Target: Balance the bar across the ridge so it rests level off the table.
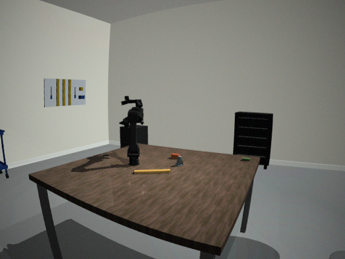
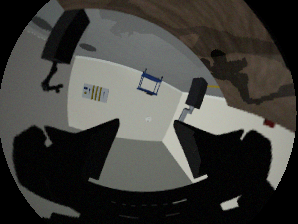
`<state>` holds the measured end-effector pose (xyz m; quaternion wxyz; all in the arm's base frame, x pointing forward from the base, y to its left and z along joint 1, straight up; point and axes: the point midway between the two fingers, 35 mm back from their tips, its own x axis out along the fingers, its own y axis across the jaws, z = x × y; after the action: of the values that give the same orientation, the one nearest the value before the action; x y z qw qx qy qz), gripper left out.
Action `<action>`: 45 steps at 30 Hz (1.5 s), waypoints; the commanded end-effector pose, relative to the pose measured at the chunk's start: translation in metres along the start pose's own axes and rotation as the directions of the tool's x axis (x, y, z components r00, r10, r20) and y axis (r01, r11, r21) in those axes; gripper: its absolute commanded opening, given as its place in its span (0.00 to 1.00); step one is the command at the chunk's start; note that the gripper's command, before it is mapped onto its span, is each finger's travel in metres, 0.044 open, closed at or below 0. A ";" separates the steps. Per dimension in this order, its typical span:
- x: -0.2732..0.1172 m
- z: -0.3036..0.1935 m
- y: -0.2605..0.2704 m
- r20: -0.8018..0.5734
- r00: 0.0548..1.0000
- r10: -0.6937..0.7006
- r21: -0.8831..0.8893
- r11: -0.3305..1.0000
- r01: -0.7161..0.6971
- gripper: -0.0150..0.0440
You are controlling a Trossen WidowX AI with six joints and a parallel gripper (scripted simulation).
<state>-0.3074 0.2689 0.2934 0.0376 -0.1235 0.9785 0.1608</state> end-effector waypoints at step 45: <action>-0.257 0.102 0.043 0.510 0.633 0.583 -0.478 0.803 -0.355 0.79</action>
<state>-0.0823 0.3991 0.2432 0.2776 0.1867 0.8748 0.3503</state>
